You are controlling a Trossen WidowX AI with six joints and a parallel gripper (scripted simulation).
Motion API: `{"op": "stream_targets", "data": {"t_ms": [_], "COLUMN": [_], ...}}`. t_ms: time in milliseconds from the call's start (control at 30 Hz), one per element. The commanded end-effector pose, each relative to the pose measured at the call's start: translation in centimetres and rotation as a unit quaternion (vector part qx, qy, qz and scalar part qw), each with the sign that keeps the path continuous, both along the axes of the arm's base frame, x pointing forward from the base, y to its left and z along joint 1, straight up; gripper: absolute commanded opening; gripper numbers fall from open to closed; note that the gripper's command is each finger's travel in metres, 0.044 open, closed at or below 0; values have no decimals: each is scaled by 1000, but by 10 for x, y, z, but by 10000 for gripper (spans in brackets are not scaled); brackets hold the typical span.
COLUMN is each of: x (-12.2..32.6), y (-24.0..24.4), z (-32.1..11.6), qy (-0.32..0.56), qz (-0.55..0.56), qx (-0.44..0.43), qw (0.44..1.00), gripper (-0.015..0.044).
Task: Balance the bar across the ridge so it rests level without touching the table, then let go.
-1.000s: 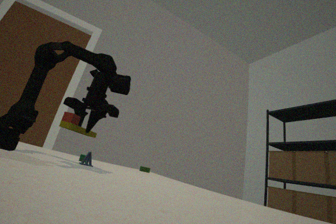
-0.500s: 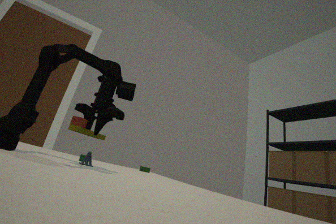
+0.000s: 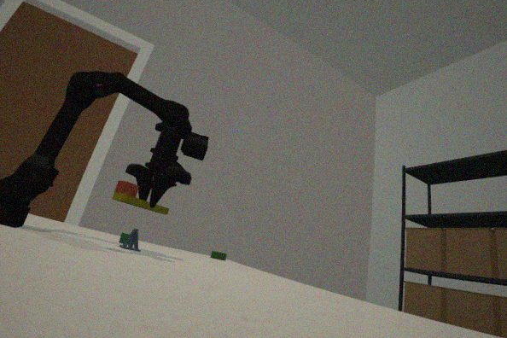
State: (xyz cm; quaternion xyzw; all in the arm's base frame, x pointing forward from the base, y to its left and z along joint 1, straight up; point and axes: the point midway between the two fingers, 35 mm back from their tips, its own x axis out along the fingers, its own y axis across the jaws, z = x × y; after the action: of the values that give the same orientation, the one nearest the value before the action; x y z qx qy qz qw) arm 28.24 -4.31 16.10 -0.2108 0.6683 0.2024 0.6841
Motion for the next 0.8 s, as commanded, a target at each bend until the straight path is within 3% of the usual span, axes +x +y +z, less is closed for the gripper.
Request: {"op": "stream_targets", "data": {"t_ms": [0,767], "x": [8,32], "y": [13,92], "z": [3,3], "qy": [-4,-5], "qz": [-22,-148], "qx": [1,9], "qw": [1000,989], "gripper": [0,0]}}
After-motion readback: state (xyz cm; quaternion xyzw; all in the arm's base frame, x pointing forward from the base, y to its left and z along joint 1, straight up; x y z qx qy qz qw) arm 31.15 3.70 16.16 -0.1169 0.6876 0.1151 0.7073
